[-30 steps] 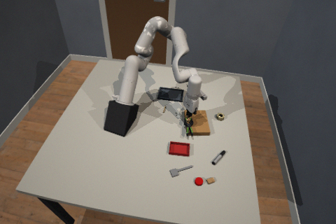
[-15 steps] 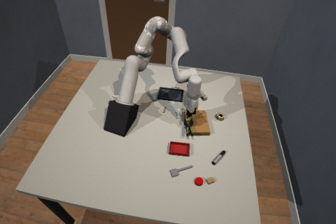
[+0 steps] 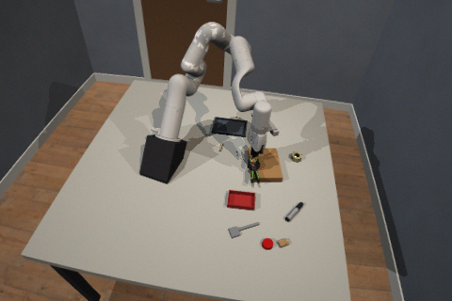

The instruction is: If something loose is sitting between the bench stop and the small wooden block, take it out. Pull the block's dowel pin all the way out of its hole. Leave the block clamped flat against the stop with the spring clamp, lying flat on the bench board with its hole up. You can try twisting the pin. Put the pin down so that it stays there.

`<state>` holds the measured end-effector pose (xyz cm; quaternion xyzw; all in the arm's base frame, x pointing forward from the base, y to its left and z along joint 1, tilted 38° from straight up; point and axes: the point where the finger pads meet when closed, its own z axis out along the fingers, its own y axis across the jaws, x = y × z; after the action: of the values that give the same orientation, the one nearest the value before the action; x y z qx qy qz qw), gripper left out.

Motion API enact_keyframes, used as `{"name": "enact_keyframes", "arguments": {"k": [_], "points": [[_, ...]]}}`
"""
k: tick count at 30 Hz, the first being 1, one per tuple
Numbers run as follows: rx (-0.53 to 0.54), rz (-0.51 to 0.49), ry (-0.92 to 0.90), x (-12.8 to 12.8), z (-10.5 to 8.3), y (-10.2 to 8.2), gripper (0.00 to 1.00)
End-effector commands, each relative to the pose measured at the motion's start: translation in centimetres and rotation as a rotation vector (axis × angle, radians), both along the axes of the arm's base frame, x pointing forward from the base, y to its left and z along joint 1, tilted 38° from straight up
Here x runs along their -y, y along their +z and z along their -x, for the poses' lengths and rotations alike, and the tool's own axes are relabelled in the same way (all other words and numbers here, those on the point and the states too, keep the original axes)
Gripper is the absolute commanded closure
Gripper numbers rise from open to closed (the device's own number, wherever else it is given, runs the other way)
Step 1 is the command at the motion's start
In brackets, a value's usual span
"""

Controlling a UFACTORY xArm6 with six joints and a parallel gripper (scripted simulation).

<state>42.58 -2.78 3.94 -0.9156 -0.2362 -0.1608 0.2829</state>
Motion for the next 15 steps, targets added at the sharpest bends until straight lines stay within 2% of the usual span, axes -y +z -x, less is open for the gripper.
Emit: {"name": "enact_keyframes", "arguments": {"k": [1,15], "points": [[-0.003,0.000,-0.008,0.08,-0.09,0.08,1.00],[-0.030,-0.008,-0.044,0.09,-0.09,0.09,1.00]]}}
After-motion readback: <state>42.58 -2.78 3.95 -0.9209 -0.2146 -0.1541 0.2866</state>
